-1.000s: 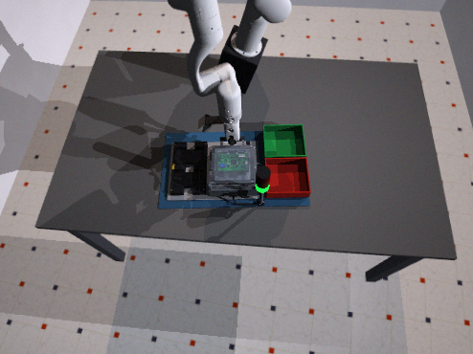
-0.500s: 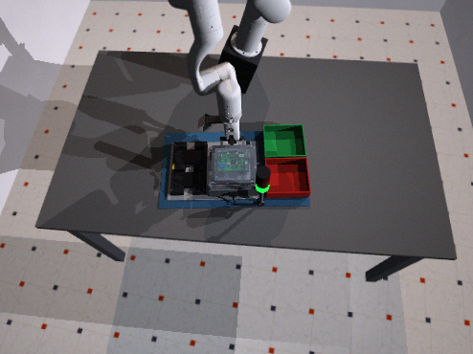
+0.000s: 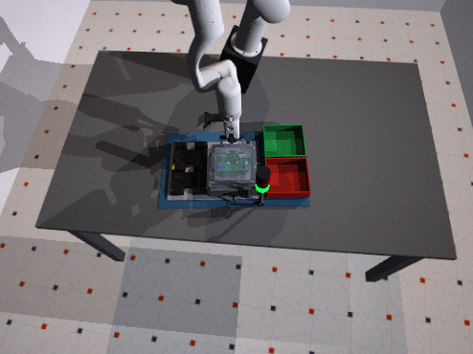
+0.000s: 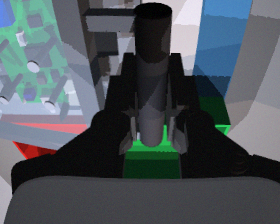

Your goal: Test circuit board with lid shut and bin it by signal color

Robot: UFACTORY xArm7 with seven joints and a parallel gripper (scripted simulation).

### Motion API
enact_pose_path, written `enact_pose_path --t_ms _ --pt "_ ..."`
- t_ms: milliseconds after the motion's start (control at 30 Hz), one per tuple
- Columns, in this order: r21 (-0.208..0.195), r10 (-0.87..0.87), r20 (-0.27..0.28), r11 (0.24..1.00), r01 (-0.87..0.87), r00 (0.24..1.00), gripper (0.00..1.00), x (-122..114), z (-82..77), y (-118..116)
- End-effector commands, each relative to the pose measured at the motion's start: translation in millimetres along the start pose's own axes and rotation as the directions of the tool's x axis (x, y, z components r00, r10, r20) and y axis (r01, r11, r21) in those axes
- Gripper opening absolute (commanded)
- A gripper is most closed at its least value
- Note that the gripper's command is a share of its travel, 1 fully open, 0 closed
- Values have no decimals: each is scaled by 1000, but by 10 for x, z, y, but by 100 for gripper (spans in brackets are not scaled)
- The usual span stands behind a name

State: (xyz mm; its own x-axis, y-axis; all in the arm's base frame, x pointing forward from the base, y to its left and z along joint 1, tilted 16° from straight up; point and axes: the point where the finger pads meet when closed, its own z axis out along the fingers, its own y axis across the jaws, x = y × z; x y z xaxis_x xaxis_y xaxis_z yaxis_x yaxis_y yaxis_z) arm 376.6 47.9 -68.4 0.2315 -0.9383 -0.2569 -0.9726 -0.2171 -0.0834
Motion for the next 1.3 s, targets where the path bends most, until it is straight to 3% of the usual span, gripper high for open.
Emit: enact_pose_path --t_ms 0,800,1267 --pt "3 0 -1 1000 0 1000 0 5 -72 -26" --pt "3 0 -1 1000 0 1000 0 5 -523 -164" --pt "3 0 -1 1000 0 1000 0 5 -919 -410"
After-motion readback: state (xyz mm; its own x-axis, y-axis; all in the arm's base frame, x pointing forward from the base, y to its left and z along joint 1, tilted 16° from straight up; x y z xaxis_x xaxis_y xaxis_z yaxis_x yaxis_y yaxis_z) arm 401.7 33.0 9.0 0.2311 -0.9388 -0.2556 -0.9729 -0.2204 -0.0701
